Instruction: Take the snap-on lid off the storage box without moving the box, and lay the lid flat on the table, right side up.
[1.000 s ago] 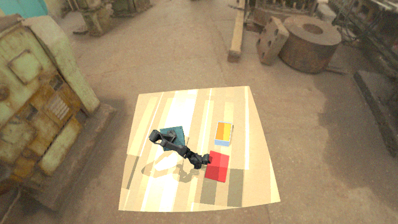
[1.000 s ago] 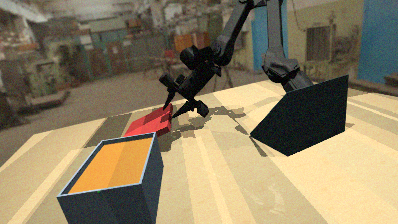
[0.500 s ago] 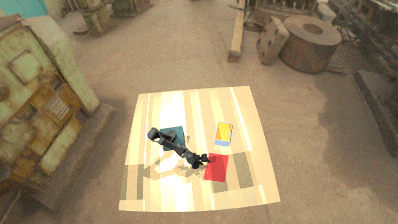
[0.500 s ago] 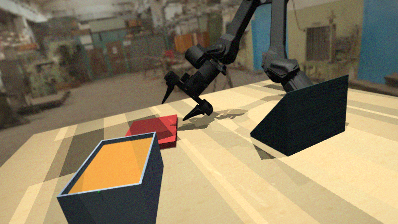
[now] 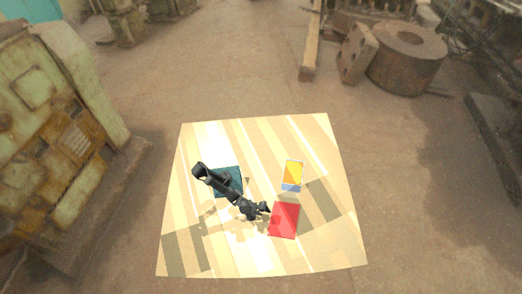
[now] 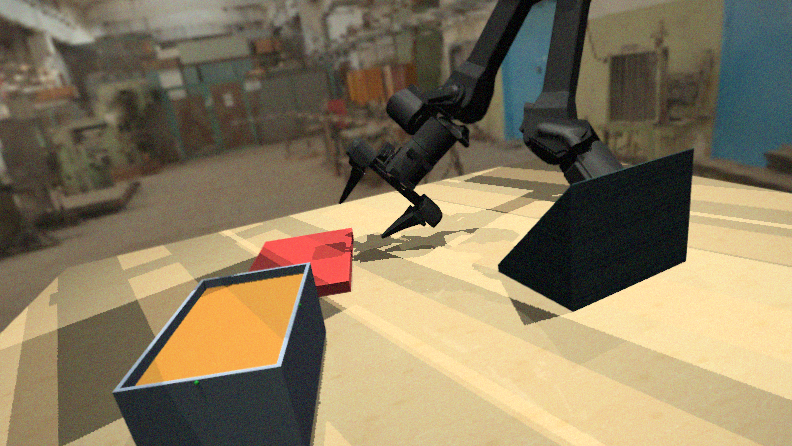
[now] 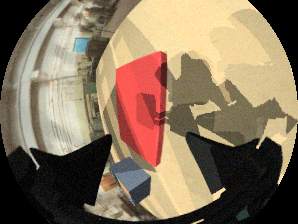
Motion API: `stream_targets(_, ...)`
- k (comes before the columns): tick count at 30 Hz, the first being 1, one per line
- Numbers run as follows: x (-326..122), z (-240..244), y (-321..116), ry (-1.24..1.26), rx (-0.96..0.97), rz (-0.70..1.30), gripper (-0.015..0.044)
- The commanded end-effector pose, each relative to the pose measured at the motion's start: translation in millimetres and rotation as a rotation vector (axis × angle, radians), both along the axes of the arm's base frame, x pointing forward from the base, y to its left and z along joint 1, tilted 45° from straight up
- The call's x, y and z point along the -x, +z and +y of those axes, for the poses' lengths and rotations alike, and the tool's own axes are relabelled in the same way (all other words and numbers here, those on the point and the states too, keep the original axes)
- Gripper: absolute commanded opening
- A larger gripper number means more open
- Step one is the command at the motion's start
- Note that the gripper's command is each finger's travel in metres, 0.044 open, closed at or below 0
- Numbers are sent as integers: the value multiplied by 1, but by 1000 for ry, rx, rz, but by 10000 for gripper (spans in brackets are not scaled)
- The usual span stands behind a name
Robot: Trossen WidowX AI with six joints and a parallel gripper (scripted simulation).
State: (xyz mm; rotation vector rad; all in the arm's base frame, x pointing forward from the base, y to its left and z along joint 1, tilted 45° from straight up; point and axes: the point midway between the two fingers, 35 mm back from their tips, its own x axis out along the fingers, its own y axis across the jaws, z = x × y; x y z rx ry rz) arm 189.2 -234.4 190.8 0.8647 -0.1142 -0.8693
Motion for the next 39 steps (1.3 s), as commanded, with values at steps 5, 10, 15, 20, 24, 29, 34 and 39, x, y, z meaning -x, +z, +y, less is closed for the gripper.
stream_targets(5, 16, 7, -7, 5, -2, 8, 440)
stream_targets(10, 18, 8, -5, 5, -2, 8, 440)
stream_targets(15, 18, 15, 4, 5, -2, 8, 440)
stream_targets(20, 21, 23, 9, 5, -2, 8, 440)
stream_targets(24, 23, 29, 14, 5, -3, 8, 440)
stream_targets(29, 26, 37, 20, 5, -3, 7, 440)
stream_targets(34, 29, 45, 25, 5, -4, 7, 440)
stream_targets(39, 31, 53, 31, 5, -4, 7, 440)
